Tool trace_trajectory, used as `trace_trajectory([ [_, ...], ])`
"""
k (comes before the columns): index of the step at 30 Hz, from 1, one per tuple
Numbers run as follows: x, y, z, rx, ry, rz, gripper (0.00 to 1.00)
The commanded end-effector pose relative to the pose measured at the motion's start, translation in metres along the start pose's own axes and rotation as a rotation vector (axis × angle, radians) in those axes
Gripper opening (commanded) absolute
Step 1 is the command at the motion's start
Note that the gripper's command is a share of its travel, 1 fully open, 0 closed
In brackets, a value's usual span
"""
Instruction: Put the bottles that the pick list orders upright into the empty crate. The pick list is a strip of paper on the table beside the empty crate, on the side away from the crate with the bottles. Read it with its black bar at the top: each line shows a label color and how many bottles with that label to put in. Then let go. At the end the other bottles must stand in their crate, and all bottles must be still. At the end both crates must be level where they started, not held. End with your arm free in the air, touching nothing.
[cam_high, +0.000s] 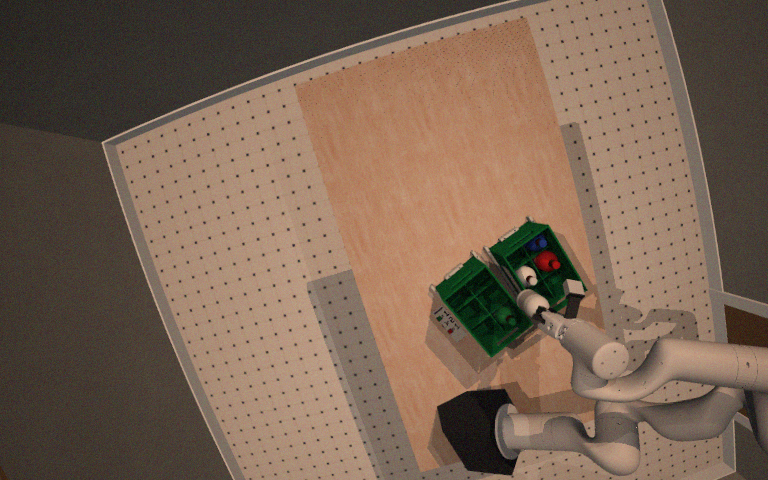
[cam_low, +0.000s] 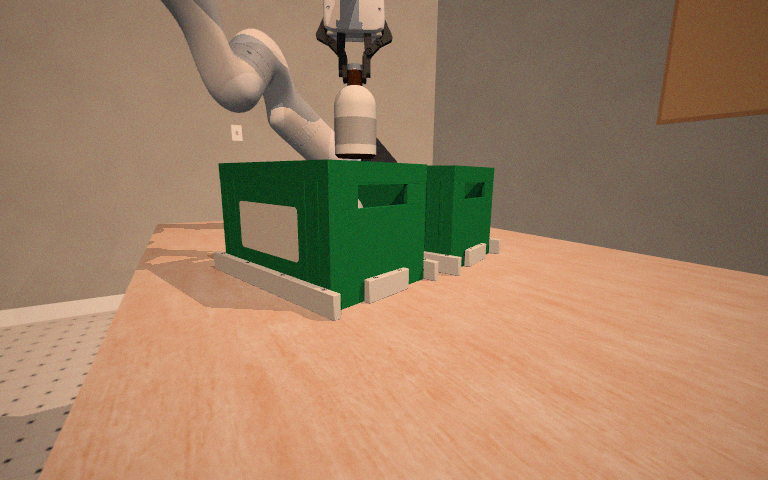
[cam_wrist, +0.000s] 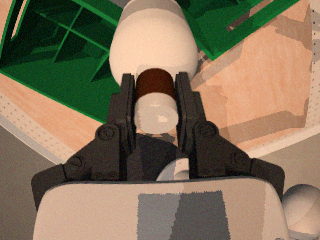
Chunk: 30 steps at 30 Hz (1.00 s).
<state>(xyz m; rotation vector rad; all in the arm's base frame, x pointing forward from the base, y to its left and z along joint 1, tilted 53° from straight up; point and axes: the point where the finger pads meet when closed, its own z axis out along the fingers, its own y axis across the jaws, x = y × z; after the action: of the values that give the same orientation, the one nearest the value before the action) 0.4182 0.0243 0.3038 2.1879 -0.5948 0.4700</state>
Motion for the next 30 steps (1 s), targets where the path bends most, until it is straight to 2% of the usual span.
trace_trajectory([
  [1, -0.003, -0.008, -0.001, 0.001, 0.001, 0.001, 0.00],
  [30, -0.023, -0.056, -0.001, 0.001, 0.001, 0.001, 0.00],
])
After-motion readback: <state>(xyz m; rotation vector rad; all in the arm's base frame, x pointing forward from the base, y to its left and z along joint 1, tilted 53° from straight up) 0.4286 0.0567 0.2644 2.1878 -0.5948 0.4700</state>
